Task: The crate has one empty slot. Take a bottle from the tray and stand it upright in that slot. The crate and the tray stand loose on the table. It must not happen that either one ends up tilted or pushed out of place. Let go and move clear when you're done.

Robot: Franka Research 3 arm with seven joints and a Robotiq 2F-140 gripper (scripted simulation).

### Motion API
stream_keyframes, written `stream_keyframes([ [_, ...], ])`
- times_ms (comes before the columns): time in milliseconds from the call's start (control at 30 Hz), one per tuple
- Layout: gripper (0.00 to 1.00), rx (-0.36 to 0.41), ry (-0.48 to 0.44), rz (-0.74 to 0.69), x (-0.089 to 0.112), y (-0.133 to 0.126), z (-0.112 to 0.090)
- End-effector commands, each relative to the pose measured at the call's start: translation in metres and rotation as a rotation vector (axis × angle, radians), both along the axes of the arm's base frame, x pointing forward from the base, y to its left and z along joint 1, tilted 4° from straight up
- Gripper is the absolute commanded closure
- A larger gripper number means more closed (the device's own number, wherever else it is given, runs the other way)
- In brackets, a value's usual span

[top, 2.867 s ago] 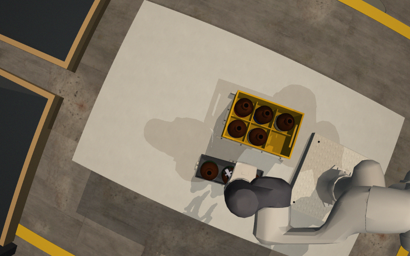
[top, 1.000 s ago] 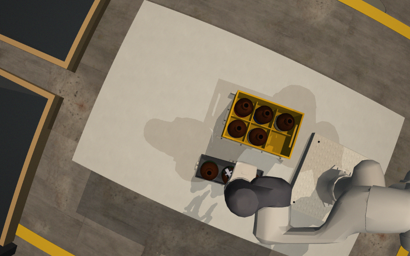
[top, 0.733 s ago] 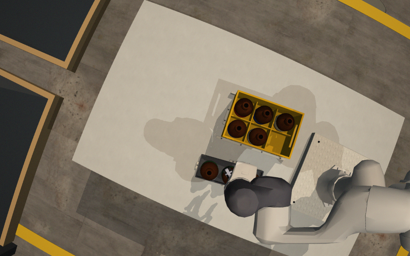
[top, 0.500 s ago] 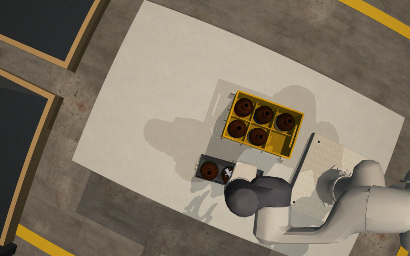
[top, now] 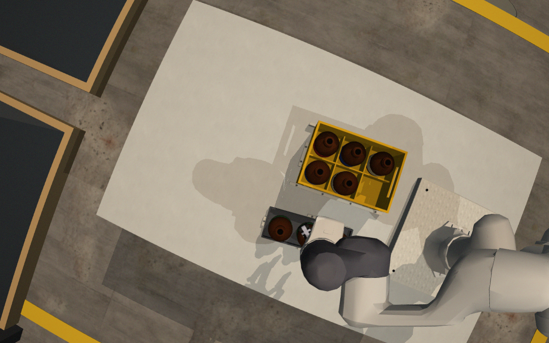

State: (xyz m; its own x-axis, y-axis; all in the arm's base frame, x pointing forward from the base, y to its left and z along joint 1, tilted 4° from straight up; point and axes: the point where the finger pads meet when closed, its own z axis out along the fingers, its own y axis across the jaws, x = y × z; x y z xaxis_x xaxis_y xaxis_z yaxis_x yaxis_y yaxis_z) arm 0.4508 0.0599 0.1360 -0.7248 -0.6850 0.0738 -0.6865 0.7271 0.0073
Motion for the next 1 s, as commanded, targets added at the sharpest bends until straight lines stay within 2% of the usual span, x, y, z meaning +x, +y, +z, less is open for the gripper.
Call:
stream_keyframes([
  [0, 0.62, 0.002, 0.000, -0.001, 0.000, -0.002, -0.001],
  [433, 0.62, 0.002, 0.000, -0.001, 0.000, -0.002, -0.004],
  [967, 0.62, 0.002, 0.000, -0.001, -0.001, -0.002, -0.019],
])
